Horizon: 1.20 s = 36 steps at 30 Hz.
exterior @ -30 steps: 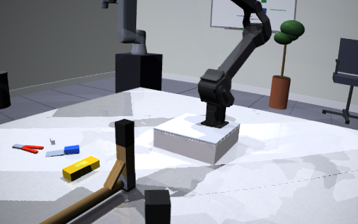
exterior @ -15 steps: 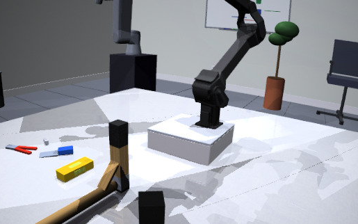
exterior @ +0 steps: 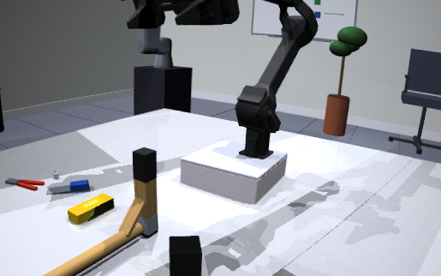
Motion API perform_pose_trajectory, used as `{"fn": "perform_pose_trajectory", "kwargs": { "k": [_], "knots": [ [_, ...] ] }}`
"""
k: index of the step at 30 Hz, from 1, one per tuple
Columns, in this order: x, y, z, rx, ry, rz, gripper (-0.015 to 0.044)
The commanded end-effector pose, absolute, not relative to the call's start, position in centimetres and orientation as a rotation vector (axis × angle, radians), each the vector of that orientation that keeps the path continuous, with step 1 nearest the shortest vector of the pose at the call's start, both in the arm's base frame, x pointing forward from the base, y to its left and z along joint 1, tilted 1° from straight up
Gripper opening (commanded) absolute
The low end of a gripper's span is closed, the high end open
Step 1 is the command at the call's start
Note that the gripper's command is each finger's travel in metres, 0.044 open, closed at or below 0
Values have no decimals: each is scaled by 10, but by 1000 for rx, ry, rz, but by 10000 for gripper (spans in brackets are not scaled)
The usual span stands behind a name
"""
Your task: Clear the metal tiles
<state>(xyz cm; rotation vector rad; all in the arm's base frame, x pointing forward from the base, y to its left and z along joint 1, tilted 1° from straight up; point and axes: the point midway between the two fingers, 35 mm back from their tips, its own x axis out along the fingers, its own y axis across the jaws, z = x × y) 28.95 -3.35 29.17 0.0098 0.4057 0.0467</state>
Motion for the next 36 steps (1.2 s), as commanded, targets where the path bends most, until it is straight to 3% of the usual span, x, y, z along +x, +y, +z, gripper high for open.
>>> {"fn": "perform_pose_trajectory", "kwargs": {
  "k": [1, 23, 36],
  "knots": [
    [300, -35, 258, 11, 497, 37, 440],
    [308, -32, 121, -25, 881, -1, 440],
    [300, -31, 141, -30, 894, 1, 440]
  ]
}}
